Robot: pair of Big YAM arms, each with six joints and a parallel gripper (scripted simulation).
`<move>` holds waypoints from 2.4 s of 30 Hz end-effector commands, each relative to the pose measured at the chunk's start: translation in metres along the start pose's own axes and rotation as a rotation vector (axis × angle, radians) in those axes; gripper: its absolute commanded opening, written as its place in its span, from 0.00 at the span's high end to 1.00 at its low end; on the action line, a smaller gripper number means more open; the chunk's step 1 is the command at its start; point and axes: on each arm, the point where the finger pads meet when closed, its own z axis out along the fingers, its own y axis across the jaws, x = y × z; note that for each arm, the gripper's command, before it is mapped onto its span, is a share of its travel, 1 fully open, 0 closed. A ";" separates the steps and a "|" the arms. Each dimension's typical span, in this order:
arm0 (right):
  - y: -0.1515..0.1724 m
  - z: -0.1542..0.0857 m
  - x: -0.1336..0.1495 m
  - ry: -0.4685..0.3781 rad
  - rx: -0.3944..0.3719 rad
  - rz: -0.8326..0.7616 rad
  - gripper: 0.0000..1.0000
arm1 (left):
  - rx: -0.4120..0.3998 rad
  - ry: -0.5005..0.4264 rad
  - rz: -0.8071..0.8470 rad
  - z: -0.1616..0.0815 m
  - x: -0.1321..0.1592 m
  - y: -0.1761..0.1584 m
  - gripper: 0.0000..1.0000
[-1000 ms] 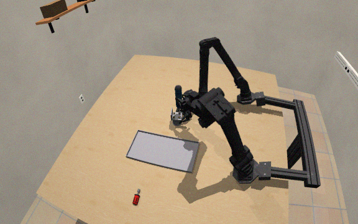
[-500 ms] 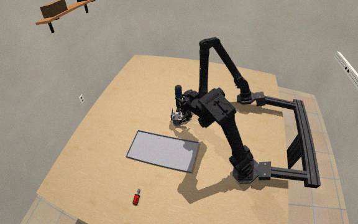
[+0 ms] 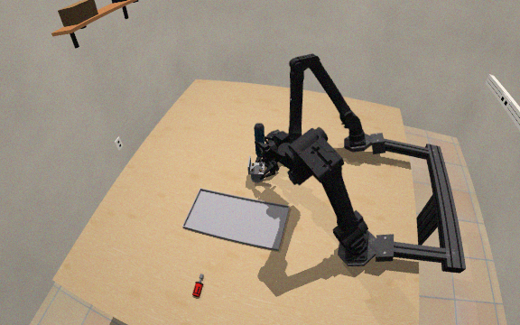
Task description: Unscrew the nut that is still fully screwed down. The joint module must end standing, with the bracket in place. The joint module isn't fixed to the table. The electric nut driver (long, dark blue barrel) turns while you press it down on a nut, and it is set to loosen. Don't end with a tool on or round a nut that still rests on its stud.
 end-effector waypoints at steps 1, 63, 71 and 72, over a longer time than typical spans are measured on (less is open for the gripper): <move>-0.004 0.003 -0.006 -0.013 0.006 -0.006 0.41 | -0.006 -0.067 -0.008 0.010 -0.033 -0.002 0.58; -0.004 0.003 -0.006 -0.013 0.006 -0.006 0.41 | -0.008 -0.071 -0.009 0.012 -0.058 -0.001 0.58; -0.004 0.003 -0.006 -0.013 0.006 -0.006 0.41 | -0.008 -0.072 -0.009 0.012 -0.062 -0.001 0.58; -0.004 0.003 -0.006 -0.013 0.006 -0.006 0.41 | -0.009 -0.074 -0.010 0.012 -0.064 -0.001 0.58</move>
